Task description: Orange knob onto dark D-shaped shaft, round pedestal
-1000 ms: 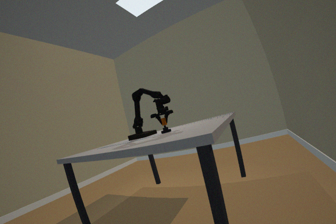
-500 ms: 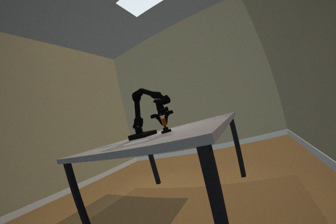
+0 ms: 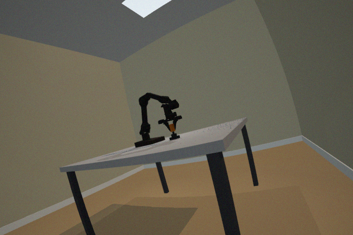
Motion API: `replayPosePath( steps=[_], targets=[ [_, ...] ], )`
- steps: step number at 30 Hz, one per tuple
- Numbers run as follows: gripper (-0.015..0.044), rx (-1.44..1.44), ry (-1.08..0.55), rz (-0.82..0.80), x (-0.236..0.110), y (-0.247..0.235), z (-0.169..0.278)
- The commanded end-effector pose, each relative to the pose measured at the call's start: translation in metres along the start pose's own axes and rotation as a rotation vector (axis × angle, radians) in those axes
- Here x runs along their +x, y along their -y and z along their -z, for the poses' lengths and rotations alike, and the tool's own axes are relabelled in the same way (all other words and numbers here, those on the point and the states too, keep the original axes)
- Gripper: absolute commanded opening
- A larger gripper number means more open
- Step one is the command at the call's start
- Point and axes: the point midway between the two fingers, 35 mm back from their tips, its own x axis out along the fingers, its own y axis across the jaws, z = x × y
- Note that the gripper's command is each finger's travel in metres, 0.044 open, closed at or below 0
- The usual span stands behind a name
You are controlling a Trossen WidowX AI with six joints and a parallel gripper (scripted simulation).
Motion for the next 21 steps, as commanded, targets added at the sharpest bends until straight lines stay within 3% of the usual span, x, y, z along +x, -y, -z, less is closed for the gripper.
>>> replayPosePath(
  steps=[1, 6, 21],
  targets=[
    [0.0000, 0.051, 0.004, -0.003, -0.0031, -0.0010, -0.0015],
    [0.0000, 0.207, 0.004, -0.004, -0.0023, -0.0016, -0.0017],
    [0.0000, 0.207, 0.004, -0.004, 0.0024, -0.0003, -0.0001]
  ],
)
